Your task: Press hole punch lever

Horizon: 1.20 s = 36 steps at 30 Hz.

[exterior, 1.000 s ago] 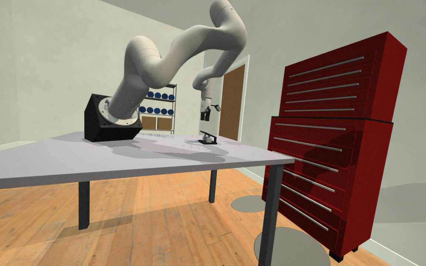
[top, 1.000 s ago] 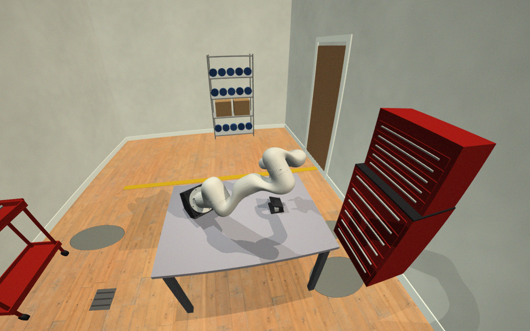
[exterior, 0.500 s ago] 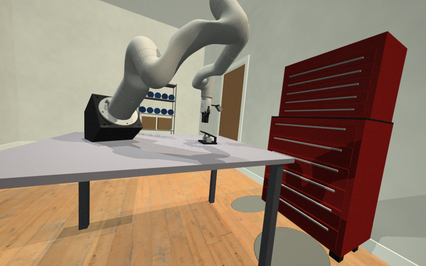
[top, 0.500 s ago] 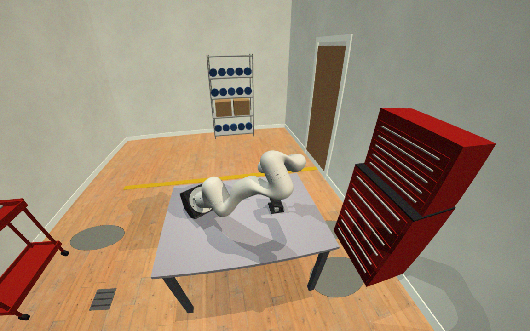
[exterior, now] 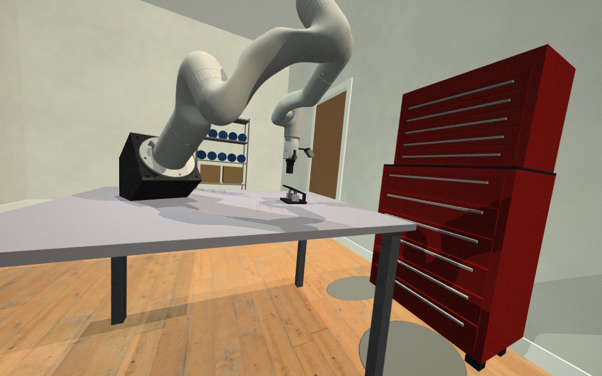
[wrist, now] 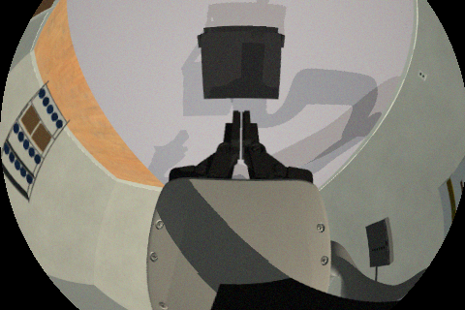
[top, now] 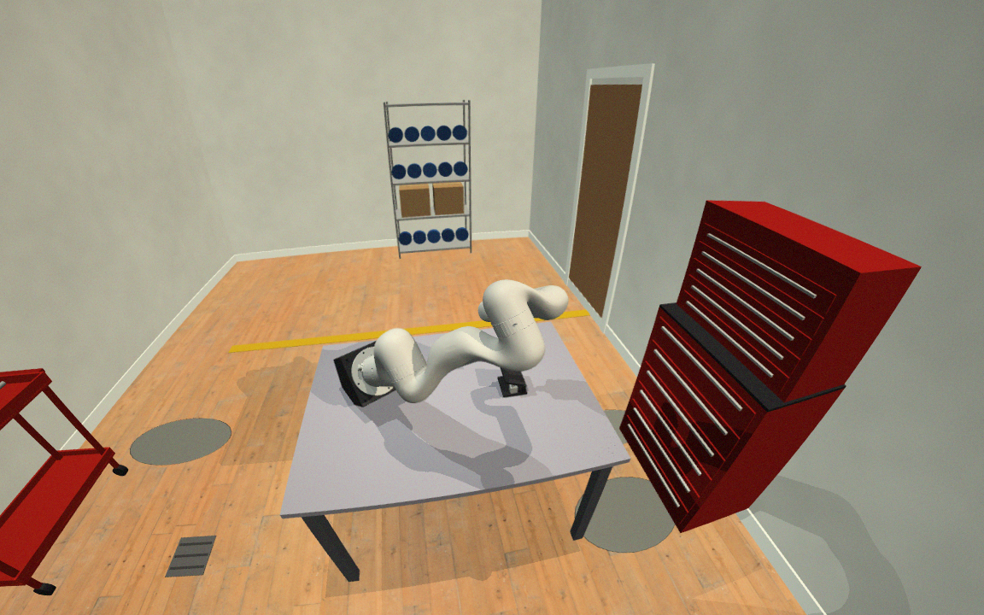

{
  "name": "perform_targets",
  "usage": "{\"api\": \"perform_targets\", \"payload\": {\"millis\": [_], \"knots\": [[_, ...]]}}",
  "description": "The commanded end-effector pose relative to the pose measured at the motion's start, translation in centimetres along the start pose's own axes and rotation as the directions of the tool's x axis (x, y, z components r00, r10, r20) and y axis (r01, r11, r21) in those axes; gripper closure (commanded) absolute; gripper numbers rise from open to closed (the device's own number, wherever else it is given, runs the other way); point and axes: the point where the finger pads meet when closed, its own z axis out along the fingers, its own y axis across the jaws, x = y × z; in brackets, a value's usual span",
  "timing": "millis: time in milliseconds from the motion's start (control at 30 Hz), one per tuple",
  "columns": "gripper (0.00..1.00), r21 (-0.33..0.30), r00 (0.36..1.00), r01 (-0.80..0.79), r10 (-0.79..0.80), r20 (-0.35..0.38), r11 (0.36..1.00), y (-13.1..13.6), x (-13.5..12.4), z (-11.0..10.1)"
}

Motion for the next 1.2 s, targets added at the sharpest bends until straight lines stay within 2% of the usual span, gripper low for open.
{"api": "perform_targets", "payload": {"millis": [0, 1167], "knots": [[1.0, 0.001, 1.0, -0.001, 0.001, -0.001, 1.0, -0.02, 0.05, -0.05], [1.0, 0.001, 1.0, 0.0, 0.0, -0.001, 1.0, -0.02, 0.05, 0.41]]}}
